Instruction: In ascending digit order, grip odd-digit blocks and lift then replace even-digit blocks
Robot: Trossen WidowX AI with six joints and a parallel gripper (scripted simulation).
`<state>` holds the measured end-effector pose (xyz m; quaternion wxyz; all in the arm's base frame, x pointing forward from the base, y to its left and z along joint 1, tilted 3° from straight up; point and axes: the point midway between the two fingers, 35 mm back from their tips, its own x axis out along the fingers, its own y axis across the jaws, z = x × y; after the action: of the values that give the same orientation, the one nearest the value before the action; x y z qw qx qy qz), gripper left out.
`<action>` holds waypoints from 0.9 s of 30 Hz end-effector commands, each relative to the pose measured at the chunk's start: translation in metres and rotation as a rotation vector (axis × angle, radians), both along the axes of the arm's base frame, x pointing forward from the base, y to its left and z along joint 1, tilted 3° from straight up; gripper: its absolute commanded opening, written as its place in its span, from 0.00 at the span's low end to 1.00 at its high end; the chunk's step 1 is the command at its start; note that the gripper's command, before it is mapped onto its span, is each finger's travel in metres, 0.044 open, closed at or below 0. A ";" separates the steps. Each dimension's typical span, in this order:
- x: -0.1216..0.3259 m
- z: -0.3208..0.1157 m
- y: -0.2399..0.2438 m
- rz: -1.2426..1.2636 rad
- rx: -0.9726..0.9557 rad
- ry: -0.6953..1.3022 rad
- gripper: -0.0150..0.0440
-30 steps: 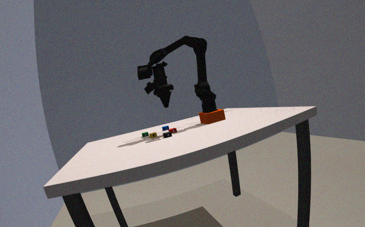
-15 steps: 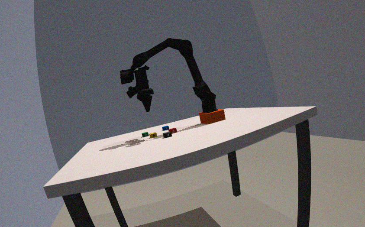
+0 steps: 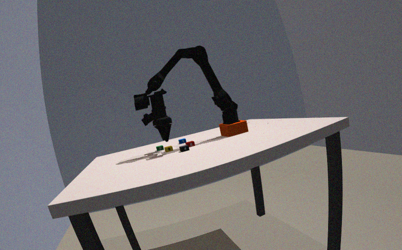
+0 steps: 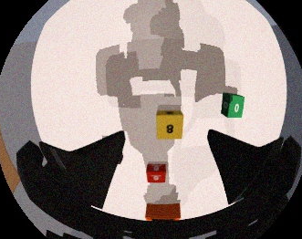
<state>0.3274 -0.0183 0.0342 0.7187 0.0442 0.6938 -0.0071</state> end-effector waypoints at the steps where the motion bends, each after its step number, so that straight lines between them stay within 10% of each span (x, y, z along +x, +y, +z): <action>1: -0.001 -0.010 0.001 -0.003 0.000 0.009 0.93; 21: -0.001 -0.039 0.002 -0.003 0.000 0.009 0.93; 27: -0.001 -0.039 0.002 -0.003 0.000 0.009 0.67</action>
<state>0.3267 -0.0163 -0.0021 0.7170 0.0444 0.6957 -0.0070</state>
